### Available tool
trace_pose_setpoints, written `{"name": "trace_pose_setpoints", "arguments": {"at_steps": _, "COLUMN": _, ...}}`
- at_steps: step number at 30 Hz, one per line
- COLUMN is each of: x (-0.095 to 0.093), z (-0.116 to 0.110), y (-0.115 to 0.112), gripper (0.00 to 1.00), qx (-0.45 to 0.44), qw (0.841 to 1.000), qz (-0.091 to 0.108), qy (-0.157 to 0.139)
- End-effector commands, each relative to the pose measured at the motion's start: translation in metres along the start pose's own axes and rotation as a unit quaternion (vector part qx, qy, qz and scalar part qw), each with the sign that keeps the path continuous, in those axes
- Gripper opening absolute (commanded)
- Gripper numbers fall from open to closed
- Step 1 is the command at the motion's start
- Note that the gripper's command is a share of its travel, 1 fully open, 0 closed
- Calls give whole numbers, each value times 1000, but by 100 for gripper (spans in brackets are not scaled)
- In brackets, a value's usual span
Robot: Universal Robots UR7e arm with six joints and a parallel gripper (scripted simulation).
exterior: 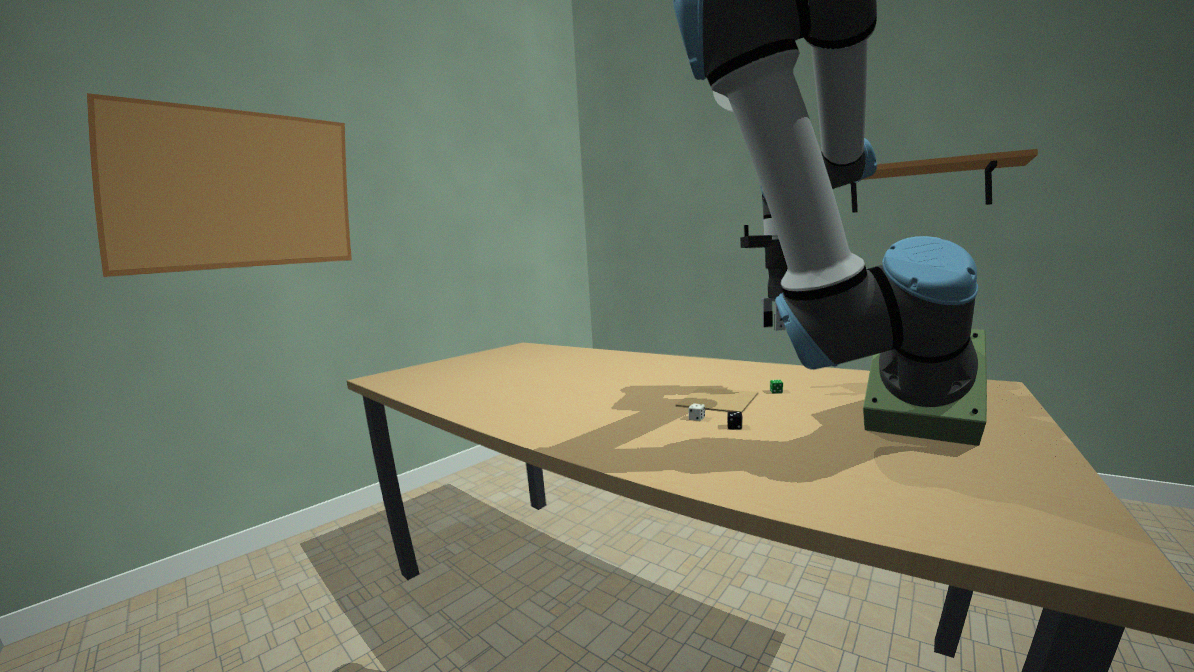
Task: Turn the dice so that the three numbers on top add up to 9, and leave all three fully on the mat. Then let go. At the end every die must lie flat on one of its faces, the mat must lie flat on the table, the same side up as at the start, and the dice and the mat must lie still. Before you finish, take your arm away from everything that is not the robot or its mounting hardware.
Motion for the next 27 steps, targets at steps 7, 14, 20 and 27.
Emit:
{"name": "trace_pose_setpoints", "arguments": {"at_steps": 7, "x": -1, "z": -1, "y": 0, "gripper": 100, "qx": 0, "qw": 1000, "qz": -1, "qy": 0}}
{"name": "trace_pose_setpoints", "arguments": {"at_steps": 14, "x": -13, "z": -1, "y": 1, "gripper": 100, "qx": 0, "qw": 1000, "qz": -1, "qy": 0}}
{"name": "trace_pose_setpoints", "arguments": {"at_steps": 20, "x": -45, "z": -1, "y": 1, "gripper": 100, "qx": 0, "qw": 1000, "qz": -1, "qy": 0}}
{"name": "trace_pose_setpoints", "arguments": {"at_steps": 27, "x": -86, "z": -1, "y": 1, "gripper": 100, "qx": 0, "qw": 1000, "qz": -1, "qy": 0}}
Point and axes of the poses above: the point where the finger pads meet when closed, its own x axis back along the fingers, its own y axis across the jaws, z = x × y, the point moved 4 cm from there along x, back along the fingers, and after that the axes turned 2 degrees about -x, right-handed, at the moved point
